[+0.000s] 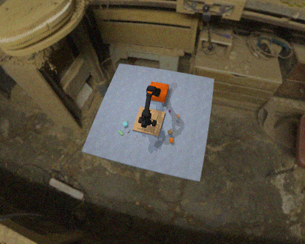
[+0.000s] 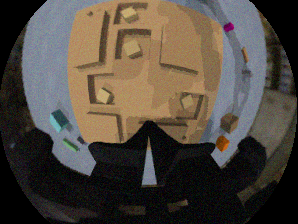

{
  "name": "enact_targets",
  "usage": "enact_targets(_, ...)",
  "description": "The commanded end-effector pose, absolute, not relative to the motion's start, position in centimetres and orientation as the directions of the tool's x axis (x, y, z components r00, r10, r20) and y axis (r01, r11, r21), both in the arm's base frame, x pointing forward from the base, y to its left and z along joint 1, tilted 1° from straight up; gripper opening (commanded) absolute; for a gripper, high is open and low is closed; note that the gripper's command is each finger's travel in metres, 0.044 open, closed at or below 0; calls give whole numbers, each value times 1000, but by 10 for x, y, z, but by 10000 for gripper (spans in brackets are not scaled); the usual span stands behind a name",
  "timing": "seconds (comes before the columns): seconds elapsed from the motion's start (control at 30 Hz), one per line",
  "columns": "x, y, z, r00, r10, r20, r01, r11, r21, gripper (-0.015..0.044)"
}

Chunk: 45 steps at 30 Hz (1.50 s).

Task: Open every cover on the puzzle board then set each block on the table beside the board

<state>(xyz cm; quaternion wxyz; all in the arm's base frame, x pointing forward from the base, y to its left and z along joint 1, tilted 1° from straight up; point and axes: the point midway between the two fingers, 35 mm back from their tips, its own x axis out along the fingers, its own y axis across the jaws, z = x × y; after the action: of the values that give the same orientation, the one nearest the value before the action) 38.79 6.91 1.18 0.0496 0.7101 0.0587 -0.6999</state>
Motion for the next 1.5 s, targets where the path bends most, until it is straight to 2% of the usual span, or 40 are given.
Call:
enact_targets(0.0,391,69,20,26,14,-1000,158,-987,-10,0)
enact_targets(0.67,387,68,38,13,14,-1000,140,-990,-12,0)
enact_targets(0.9,359,48,47,11,16,-1000,-351,-936,-19,0)
enact_targets(1.03,339,36,51,11,16,-1000,-623,-782,-20,0)
enact_targets(1.2,313,24,54,12,14,-1000,-874,-486,-18,0)
enact_targets(1.33,291,15,55,13,13,-1000,-981,-194,-15,0)
enact_targets(1.47,269,8,54,13,12,-1000,-993,117,-12,0)
